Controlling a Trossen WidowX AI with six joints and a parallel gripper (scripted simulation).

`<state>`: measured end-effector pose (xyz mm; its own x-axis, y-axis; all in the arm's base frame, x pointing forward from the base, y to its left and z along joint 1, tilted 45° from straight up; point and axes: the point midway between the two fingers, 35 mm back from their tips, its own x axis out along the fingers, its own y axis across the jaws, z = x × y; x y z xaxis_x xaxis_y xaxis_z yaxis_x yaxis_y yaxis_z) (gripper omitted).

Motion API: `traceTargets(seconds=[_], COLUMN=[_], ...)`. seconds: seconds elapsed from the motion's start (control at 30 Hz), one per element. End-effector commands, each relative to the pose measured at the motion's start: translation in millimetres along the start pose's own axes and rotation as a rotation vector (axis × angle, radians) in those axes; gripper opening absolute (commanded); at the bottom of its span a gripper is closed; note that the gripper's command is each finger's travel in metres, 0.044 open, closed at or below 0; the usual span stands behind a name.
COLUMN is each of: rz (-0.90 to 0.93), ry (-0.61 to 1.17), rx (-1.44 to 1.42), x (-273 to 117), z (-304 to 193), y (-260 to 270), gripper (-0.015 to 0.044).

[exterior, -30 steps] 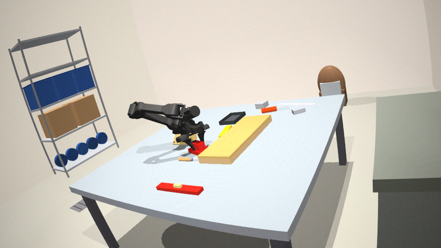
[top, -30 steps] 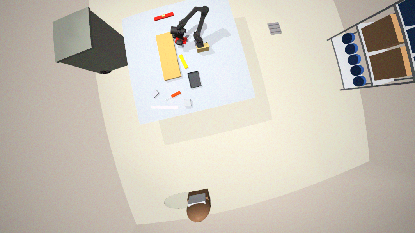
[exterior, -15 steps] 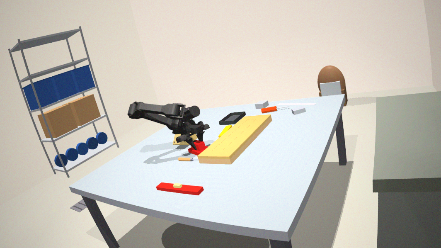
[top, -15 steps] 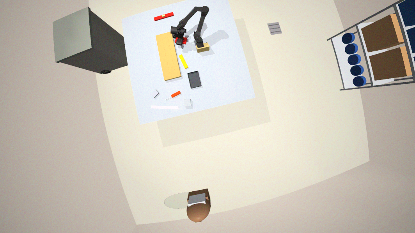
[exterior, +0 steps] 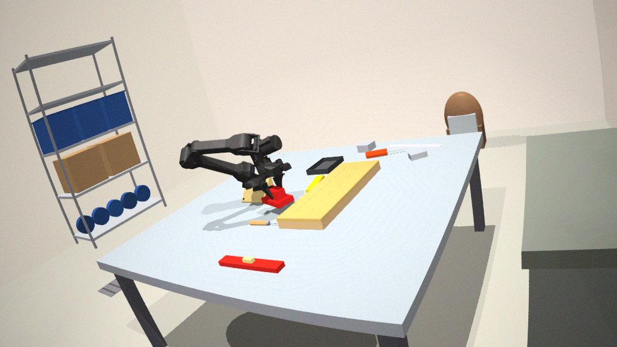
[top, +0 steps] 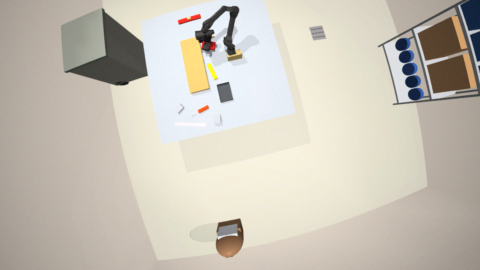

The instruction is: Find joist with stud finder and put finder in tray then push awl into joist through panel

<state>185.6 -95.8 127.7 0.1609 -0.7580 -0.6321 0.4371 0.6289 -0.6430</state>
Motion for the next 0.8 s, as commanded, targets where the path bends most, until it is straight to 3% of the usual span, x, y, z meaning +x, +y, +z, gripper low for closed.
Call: traceTargets(seconds=[0.0,0.33,0.77], rz=[-0.002,-0.021,0.007], ry=[-0.006,-0.02,-0.001], rx=[0.002,0.0,-0.081], x=[-15.0,-55.7,-61.3], z=[5.7,14.2,52.1], y=[0.7,-3.1,1.8], gripper=[0.0,0.0,0.0])
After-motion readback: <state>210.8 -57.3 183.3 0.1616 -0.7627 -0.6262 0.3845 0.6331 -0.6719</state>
